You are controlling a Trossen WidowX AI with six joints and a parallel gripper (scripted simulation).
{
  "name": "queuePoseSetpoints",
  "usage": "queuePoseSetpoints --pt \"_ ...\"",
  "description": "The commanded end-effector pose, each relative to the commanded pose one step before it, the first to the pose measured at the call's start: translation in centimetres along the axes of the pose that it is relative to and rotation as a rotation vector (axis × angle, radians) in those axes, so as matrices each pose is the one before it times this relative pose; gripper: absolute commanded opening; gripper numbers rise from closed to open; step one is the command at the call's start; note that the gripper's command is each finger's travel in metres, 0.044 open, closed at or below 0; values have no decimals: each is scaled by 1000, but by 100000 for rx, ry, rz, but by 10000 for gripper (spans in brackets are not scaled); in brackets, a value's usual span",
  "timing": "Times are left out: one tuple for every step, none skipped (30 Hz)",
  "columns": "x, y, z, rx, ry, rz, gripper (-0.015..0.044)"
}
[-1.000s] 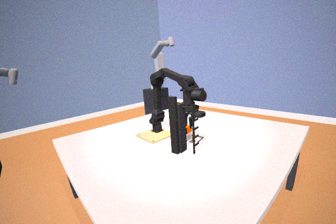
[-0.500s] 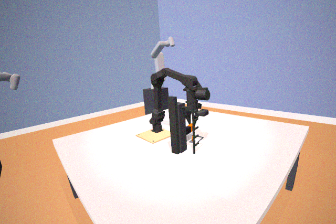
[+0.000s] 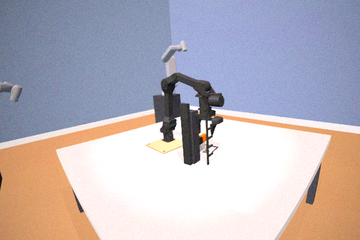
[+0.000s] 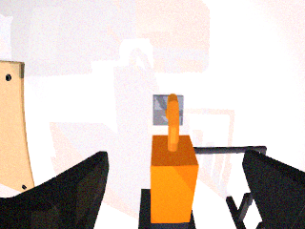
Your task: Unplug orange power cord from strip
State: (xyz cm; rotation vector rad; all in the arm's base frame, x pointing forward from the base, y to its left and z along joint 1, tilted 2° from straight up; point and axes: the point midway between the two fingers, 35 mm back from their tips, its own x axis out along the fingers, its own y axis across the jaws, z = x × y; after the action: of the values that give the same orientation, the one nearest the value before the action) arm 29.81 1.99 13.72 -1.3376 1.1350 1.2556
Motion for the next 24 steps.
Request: queuePoseSetpoints --pt "-528 -118 2382 -453 -433 -207 440" --pt "-217 16 1096 3 -107 2 440" --pt "-222 60 1118 3 -106 4 440" --pt "-141 60 707 2 -65 4 440" --pt "-47 24 236 1 -22 1 440" --pt "0 0 0 0 0 0 440" --pt "0 0 0 0 0 0 440" --pt "0 0 0 0 0 0 440" --pt "0 0 0 0 0 0 440" --pt "0 0 0 0 0 0 440" --pt "0 0 0 0 0 0 440" --pt "0 0 0 0 0 0 440" --pt "0 0 0 0 0 0 440" --pt "0 0 0 0 0 0 440" --pt "0 0 0 0 0 0 440" --pt "0 0 0 0 0 0 440" --pt "0 0 0 0 0 0 440" --pt "0 0 0 0 0 0 440" --pt "0 0 0 0 0 0 440" --pt "0 0 0 0 0 0 440" --pt "0 0 0 0 0 0 440" --pt "0 0 0 0 0 0 440" --pt "0 0 0 0 0 0 440" --pt "0 0 0 0 0 0 440"
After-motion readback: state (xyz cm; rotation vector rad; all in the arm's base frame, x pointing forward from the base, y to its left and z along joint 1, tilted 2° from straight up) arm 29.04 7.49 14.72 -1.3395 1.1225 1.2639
